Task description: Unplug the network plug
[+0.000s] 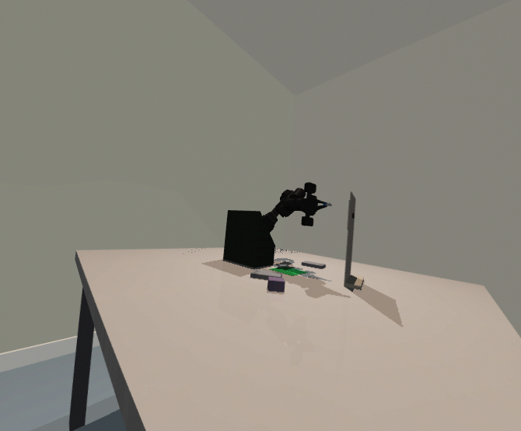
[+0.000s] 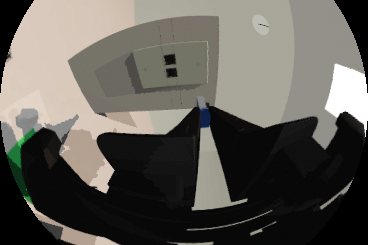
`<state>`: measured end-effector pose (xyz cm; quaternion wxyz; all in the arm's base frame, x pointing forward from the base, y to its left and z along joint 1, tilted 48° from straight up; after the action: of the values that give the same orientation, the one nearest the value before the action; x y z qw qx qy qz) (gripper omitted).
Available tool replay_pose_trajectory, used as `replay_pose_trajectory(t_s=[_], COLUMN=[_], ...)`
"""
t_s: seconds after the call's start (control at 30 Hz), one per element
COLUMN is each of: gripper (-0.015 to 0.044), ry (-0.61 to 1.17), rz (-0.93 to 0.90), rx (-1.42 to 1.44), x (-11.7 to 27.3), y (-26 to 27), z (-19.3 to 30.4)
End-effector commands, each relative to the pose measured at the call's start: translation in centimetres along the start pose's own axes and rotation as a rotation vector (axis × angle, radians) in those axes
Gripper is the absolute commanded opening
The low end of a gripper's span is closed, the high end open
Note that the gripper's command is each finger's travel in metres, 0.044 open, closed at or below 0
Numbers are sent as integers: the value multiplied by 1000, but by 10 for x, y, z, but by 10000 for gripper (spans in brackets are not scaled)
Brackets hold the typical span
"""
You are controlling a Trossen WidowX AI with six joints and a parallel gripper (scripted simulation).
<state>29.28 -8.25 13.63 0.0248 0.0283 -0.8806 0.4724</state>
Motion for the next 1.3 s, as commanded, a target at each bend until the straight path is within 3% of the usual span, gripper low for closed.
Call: replay_pose_trajectory(t_s=[0.0, 0.27, 1.27], gripper=[0, 0, 0], ry=[-5, 4, 256], rz=[11, -16, -595], rx=[11, -8, -303], x=[5, 7, 16], y=[-12, -12, 93], z=[1, 2, 0])
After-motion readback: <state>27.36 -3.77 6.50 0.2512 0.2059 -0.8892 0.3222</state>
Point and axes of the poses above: the point midway between the two fingers, 35 mm back from their tips, its own x axis back along the fingers, its own y axis across the jaws, z = x × y, the point moved 4 cm from there along x, back along the fingers, and after that the axes turned 15 degrees about x, right-handed, at the moved point
